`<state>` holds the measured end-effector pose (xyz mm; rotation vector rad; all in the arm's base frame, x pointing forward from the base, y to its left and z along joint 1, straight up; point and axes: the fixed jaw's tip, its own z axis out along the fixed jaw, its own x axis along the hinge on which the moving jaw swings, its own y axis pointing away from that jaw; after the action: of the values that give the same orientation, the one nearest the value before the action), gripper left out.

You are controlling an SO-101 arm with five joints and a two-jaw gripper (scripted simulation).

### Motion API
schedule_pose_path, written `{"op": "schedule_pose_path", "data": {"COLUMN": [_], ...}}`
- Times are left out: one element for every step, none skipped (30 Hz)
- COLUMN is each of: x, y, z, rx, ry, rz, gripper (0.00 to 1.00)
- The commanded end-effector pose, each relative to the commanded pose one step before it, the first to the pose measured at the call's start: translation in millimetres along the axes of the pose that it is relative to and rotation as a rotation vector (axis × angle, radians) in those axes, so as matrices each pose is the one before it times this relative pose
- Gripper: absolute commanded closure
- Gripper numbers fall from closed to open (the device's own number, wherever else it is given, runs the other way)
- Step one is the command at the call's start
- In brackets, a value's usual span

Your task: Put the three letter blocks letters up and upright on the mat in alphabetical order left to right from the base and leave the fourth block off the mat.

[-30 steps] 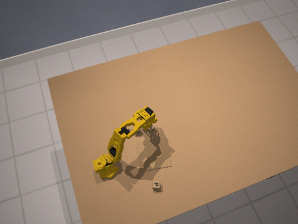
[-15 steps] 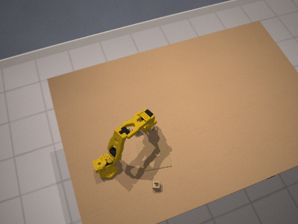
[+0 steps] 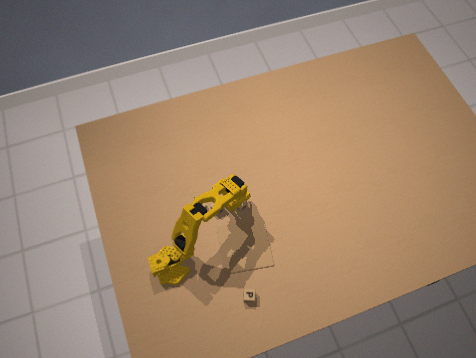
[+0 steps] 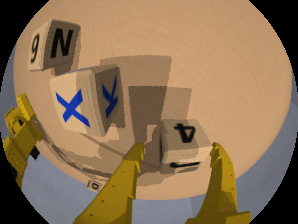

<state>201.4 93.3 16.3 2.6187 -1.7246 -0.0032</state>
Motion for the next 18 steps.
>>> {"op": "schedule_pose_path", "data": {"x": [0.46,0.0,0.0,0.0,0.0,0.0,0.0,0.0,0.0,0.0,0.0,0.0,0.0,0.0,0.0,0.0,0.0,0.0], "y": [-10.03,-0.15,-0.18,-0.21,-0.24,-0.27,-0.3,-0.33,-0.35,0.0,0.0,-0.38,-0.4,-0.41,-0.43,-0.44,-0.44,-0.45], "z": [-12.93,-0.001,-0.001,-0.001,-0.001,0.0,0.0,0.001,0.002,0.0,0.0,0.003,0.004,0.005,0.007,0.008,0.01,0.011], "rx": [0.07754,0.0,0.0,0.0,0.0,0.0,0.0,0.0,0.0,0.0,0.0,0.0,0.0,0.0,0.0,0.0,0.0,0.0], "ry": [-0.00341,0.0,0.0,0.0,0.0,0.0,0.0,0.0,0.0,0.0,0.0,0.0,0.0,0.0,0.0,0.0,0.0,0.0], "rz": [0.00017,0.0,0.0,0.0,0.0,0.0,0.0,0.0,0.0,0.0,0.0,0.0,0.0,0.0,0.0,0.0,0.0,0.0], "gripper": [0.66,0.66,0.66,0.66,0.67,0.67,0.68,0.68,0.69,0.69,0.69,0.7,0.7,0.71,0.72,0.73,0.73,0.74]}}
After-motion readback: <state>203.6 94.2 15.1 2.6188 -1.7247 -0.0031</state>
